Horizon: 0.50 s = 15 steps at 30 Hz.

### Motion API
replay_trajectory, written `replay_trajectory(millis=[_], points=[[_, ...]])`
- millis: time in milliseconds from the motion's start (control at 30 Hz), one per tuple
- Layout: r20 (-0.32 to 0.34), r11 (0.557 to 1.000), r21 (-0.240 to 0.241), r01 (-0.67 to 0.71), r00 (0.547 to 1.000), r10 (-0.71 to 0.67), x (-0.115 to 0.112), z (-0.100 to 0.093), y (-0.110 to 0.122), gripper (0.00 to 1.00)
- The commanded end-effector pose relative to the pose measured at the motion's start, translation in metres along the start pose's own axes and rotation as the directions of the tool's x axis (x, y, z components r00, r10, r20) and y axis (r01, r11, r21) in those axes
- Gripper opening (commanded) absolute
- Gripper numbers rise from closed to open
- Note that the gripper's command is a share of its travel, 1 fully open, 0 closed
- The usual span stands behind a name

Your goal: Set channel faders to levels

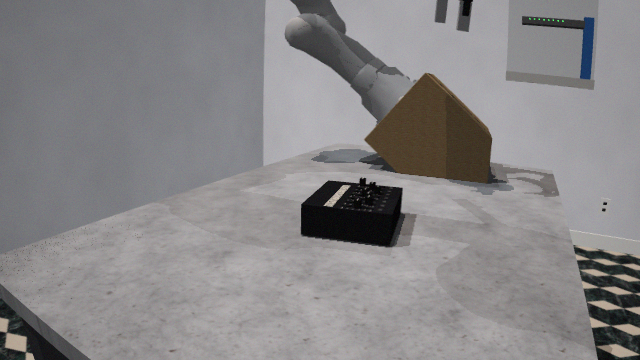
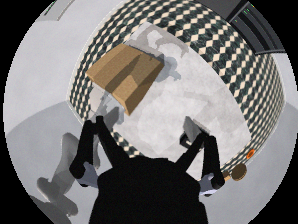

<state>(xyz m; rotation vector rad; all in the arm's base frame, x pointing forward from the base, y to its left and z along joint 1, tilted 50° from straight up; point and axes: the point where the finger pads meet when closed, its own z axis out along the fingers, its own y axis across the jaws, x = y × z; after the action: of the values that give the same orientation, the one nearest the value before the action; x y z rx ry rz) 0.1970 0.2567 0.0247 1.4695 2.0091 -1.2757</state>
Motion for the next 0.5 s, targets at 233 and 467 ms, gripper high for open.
replay_trajectory(millis=[233, 467], points=[[-0.066, 0.993, 0.018, -0.119, 0.991, 0.12, -0.011, -0.016, 0.013, 1.0], [-0.066, 0.993, 0.018, -0.119, 0.991, 0.12, -0.011, -0.016, 0.013, 1.0]])
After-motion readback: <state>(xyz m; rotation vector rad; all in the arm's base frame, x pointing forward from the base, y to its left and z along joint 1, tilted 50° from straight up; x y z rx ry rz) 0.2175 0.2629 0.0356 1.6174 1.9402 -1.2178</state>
